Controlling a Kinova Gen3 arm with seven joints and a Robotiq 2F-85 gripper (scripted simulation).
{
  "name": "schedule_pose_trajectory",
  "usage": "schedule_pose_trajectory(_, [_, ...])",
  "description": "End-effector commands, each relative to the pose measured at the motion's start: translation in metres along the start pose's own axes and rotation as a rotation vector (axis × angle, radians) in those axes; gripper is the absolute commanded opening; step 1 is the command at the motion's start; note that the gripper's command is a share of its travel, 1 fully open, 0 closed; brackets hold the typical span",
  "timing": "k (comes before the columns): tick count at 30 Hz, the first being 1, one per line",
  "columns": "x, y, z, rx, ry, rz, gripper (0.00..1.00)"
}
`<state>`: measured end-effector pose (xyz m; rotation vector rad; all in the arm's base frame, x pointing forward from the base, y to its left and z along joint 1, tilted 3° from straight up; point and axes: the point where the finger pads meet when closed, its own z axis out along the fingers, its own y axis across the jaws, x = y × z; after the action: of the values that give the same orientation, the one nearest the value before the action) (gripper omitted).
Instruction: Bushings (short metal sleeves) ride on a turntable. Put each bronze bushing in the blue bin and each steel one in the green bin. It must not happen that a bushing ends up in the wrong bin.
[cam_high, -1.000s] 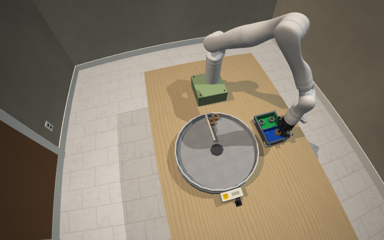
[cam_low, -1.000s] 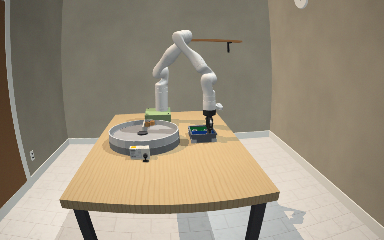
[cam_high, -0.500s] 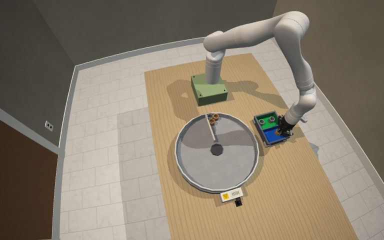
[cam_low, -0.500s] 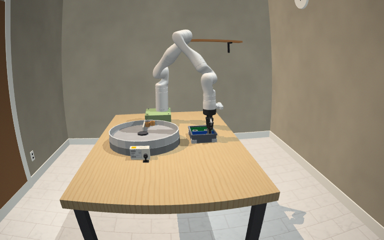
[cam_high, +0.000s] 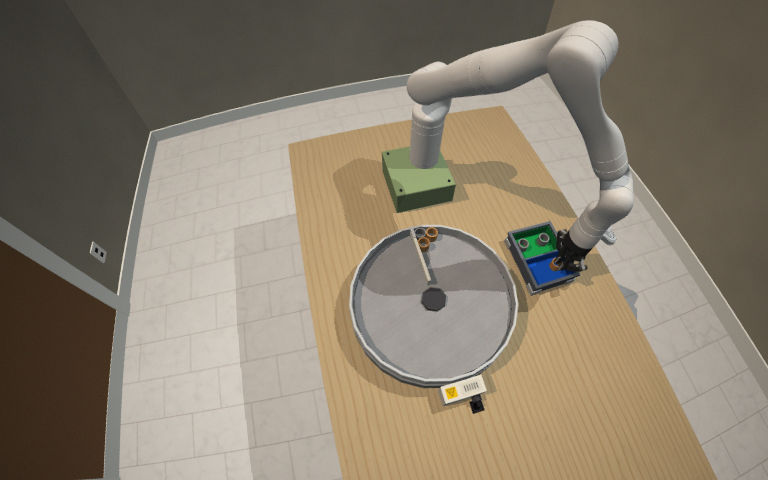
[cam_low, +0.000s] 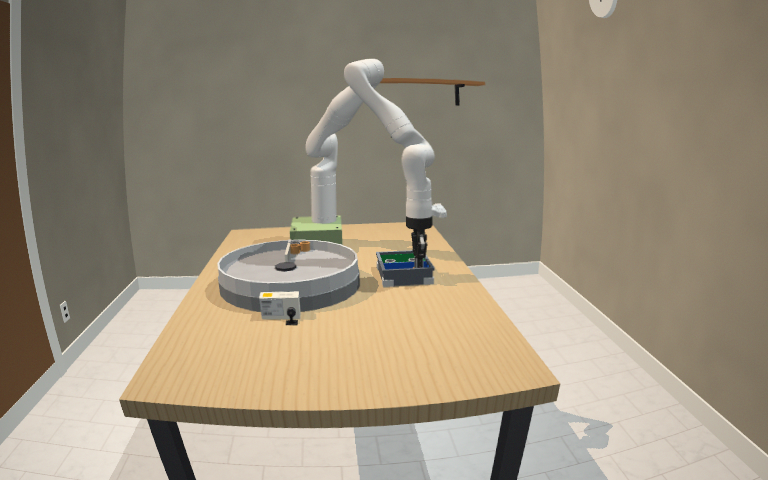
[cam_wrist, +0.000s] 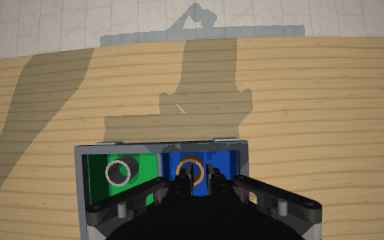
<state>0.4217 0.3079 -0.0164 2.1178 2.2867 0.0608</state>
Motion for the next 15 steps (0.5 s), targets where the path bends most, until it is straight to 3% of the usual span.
schedule_pose_trajectory(1, [0.0004,0.001,-0.0014,-0.003,0.001,0.0,0.16])
schedule_pose_trajectory(15, [0.0004,0.001,-0.0045,-0.003,0.001,0.0,0.16])
